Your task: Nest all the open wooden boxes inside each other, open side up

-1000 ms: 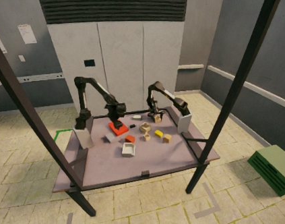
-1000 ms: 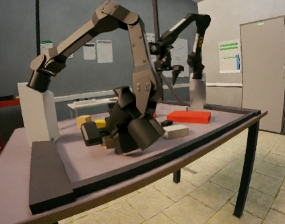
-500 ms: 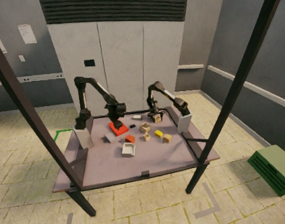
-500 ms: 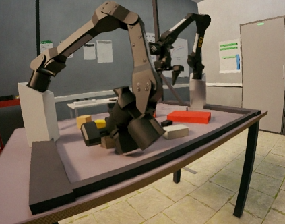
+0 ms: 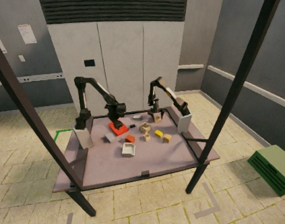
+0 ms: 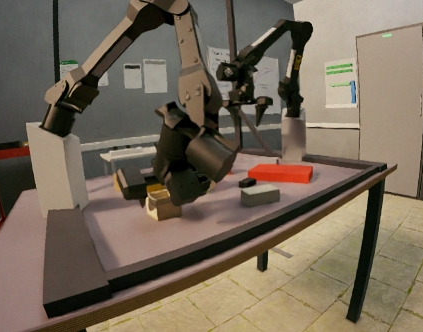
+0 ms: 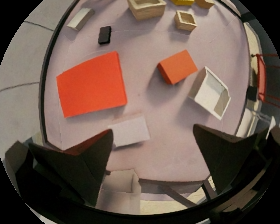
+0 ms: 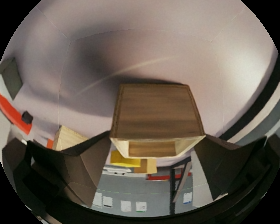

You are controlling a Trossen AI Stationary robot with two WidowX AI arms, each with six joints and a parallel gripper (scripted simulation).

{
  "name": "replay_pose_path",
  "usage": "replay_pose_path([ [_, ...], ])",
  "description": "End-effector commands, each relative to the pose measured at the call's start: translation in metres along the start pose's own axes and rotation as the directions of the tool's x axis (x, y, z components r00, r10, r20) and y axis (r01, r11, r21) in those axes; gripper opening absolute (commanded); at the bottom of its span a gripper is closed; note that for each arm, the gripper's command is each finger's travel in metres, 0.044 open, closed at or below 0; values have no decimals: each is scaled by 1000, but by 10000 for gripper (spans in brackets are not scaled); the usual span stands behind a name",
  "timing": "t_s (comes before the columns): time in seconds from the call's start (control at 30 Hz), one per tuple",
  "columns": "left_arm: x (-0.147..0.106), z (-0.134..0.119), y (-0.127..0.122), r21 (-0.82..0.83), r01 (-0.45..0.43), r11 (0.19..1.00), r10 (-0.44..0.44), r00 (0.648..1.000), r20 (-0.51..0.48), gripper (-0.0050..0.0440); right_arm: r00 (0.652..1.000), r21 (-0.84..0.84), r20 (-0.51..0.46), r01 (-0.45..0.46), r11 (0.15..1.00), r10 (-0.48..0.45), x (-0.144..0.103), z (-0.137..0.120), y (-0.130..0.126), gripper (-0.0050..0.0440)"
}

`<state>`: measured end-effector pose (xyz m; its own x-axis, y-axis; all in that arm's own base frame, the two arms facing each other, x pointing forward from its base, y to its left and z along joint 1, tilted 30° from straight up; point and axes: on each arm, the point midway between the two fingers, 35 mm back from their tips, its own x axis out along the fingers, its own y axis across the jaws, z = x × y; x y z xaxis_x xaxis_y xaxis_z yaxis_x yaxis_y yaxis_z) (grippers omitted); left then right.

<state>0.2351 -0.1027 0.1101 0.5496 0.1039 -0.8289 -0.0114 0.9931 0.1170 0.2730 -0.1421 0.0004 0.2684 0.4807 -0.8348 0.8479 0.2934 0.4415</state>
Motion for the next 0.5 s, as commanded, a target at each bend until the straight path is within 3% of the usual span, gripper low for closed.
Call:
replay_pose_path([
  [0.0,-4,4,0,-12,10,1000,-10,1000,12,400,996,-10,94,1,1000,0,-10,-6,4,400],
  [0.13,-4,4,0,-12,10,1000,-10,1000,12,400,978,-8,207,-4,1000,6,-17,-13,4,400],
  [0.27,-4,4,0,-12,10,1000,-10,1000,12,400,972,-7,236,-4,1000,5,-19,-15,3,400],
  [0.4,-4,4,0,-12,10,1000,-10,1000,12,400,933,-7,360,-1,1000,3,-27,-23,3,400],
  [0.47,-4,4,0,-12,10,1000,-10,1000,12,400,933,-7,360,-1,1000,3,-27,-23,3,400],
])
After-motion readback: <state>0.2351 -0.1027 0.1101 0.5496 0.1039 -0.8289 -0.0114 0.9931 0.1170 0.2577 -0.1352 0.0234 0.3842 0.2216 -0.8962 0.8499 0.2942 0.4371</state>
